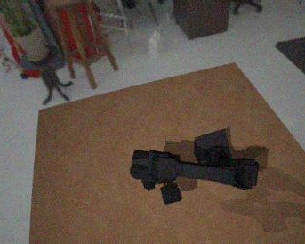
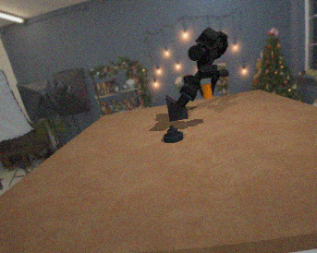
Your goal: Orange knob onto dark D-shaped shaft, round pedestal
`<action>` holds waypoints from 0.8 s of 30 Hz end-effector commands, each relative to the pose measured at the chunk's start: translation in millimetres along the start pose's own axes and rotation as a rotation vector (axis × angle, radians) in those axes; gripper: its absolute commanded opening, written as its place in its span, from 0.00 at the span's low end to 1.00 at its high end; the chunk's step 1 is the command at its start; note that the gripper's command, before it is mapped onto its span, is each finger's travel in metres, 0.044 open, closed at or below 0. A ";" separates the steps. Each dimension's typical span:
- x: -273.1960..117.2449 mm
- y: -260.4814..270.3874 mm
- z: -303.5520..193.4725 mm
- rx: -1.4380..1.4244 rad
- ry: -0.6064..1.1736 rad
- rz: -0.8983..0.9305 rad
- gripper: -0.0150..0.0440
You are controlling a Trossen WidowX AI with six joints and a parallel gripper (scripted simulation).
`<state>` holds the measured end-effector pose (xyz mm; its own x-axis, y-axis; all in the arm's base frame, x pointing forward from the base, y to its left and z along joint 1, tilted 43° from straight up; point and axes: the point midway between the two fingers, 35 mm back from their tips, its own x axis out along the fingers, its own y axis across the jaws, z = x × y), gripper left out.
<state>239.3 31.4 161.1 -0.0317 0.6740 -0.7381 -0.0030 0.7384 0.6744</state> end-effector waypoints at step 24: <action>3.5 -50.5 42.9 -0.006 0.002 -0.005 0.25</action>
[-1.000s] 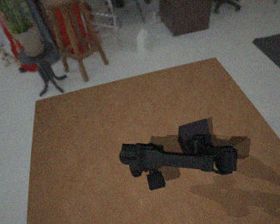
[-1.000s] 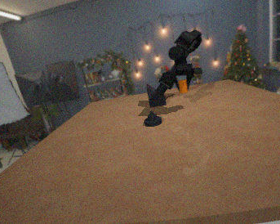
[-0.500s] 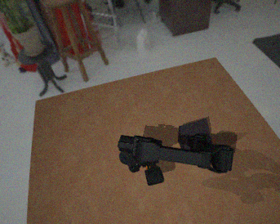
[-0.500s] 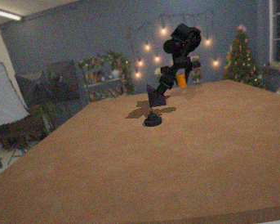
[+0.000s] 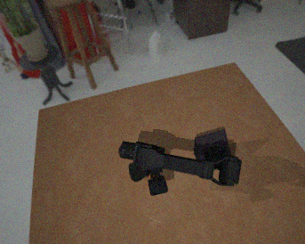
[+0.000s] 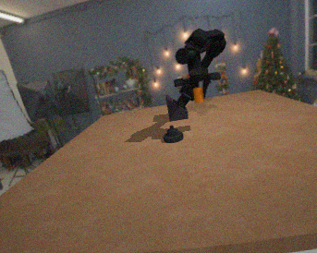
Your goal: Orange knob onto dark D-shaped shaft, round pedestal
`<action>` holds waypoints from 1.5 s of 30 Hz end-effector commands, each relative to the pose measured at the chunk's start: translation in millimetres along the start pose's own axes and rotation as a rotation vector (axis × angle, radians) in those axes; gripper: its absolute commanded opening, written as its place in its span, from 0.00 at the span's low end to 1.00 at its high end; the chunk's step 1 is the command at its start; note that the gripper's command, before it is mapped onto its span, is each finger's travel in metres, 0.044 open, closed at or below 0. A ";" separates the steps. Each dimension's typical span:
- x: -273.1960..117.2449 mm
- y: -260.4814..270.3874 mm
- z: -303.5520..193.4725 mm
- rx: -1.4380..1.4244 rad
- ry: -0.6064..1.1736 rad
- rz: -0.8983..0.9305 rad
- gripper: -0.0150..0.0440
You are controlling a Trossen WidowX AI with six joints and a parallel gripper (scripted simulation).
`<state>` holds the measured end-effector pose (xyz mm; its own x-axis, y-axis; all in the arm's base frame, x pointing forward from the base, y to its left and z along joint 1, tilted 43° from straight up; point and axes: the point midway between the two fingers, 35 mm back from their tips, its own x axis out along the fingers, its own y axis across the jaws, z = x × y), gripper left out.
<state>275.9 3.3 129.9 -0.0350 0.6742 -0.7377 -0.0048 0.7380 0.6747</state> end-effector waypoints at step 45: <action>42.9 -130.5 62.5 -0.008 -0.005 -0.008 0.25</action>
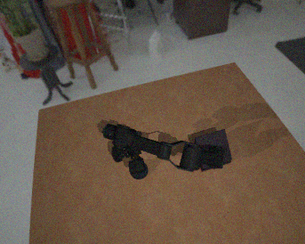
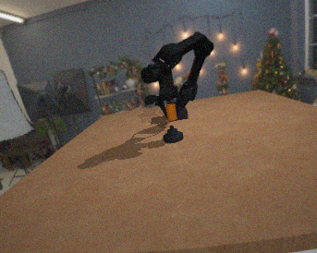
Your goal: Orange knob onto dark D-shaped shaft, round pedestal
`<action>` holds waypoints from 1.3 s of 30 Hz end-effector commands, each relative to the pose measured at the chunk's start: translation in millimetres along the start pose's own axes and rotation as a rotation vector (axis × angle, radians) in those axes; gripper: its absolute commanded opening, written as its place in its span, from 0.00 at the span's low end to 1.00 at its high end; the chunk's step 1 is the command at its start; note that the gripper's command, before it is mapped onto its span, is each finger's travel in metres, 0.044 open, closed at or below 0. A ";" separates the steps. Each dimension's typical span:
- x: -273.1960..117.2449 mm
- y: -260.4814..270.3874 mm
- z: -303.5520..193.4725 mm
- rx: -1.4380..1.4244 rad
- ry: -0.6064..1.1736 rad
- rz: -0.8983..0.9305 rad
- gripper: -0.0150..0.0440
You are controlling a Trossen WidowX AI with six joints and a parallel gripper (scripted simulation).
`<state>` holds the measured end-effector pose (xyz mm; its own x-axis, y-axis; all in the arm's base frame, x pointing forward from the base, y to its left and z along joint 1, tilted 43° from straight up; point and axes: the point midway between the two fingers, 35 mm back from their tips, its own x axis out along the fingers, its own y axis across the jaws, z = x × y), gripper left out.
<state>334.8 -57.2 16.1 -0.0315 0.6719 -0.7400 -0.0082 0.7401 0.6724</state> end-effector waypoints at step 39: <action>26.9 -8.6 1.9 -0.014 -0.002 -0.004 0.25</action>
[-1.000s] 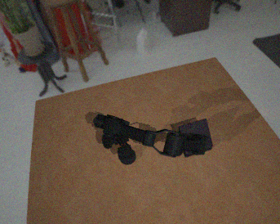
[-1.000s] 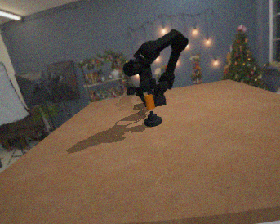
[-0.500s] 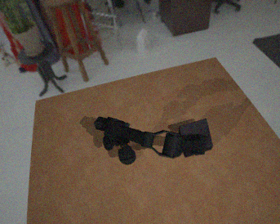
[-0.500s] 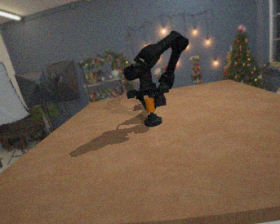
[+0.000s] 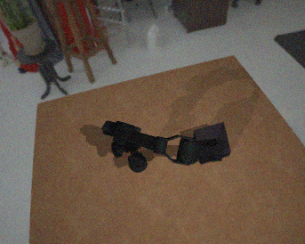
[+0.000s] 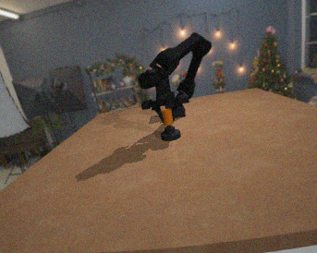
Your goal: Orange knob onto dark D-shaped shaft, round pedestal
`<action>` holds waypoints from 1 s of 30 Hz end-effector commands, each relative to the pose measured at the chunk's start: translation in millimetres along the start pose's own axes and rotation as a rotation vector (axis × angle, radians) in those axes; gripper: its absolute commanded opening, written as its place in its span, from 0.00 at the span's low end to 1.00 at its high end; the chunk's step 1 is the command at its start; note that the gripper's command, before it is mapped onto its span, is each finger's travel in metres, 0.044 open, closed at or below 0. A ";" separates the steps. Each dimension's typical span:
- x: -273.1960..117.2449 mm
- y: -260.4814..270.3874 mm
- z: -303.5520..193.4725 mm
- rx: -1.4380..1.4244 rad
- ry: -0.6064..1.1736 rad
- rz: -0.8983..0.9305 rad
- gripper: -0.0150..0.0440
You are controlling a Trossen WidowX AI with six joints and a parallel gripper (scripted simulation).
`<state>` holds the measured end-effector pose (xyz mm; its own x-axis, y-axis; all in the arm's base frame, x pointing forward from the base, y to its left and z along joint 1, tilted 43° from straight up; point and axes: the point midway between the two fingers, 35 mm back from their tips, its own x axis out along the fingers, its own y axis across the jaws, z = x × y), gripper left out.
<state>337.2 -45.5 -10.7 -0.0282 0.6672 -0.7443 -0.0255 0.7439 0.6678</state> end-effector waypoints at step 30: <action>-2.0 -0.9 0.0 -0.206 0.001 0.003 0.25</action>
<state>338.0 -47.1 -9.8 -0.0306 0.6695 -0.7422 -0.2242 0.7190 0.6578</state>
